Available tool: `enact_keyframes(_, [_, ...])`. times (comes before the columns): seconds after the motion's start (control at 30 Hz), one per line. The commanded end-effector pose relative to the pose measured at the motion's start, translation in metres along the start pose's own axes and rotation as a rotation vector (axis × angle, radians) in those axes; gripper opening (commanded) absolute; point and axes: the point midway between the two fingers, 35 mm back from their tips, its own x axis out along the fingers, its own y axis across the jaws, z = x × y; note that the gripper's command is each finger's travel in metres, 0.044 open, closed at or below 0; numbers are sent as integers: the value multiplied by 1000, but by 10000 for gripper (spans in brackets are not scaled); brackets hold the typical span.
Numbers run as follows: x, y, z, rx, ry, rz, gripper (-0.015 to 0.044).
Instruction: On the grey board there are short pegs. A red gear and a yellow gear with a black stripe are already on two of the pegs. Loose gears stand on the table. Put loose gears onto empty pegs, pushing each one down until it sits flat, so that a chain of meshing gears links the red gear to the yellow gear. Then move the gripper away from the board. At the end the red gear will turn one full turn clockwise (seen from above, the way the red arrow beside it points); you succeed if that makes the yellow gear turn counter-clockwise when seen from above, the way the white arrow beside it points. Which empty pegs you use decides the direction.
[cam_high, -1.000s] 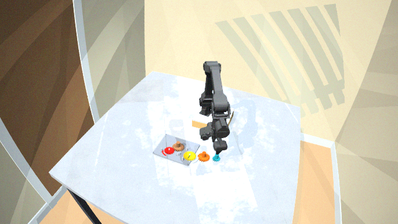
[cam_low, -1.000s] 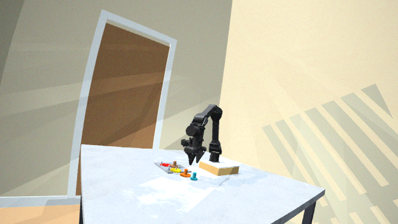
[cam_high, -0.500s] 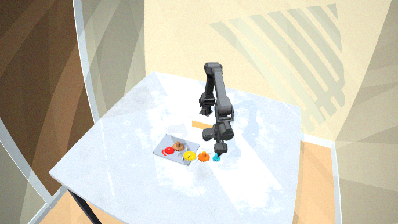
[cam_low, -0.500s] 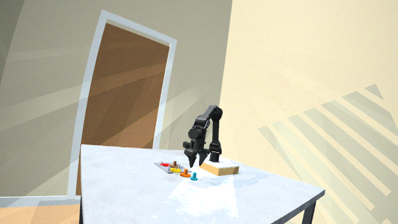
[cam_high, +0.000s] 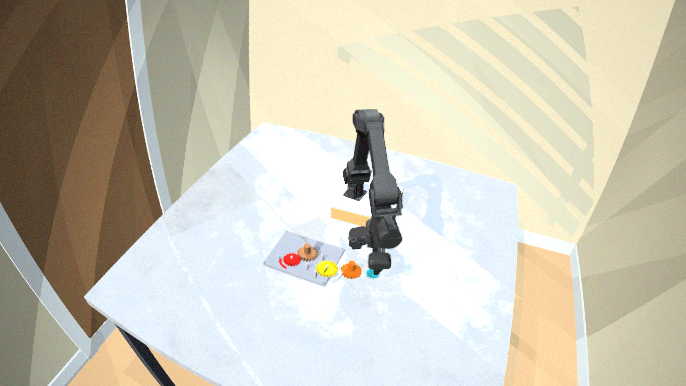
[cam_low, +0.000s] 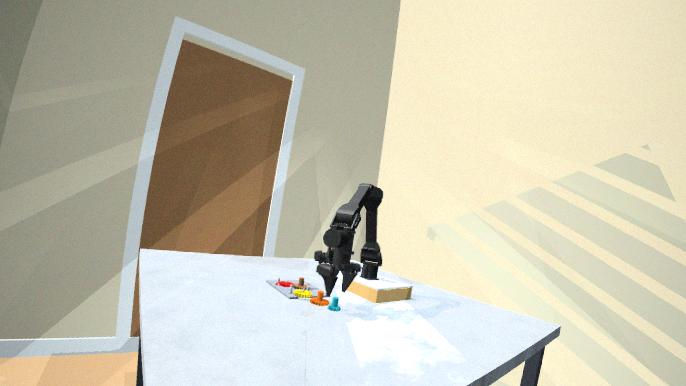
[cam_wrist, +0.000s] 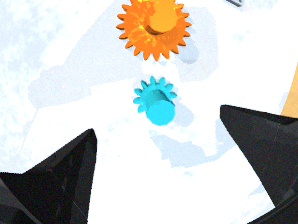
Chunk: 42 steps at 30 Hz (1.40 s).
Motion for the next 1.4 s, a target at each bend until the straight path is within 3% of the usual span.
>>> enact_keyframes(0.0, [11,-2,0,4,-1,-14,440])
enact_keyframes(0.83, [25,-3,1,4,-1,-15,440])
enact_keyframes(1.3, [25,-3,1,4,-1,-15,72])
enact_keyframes(1.37, [25,-3,1,4,-1,-15,59])
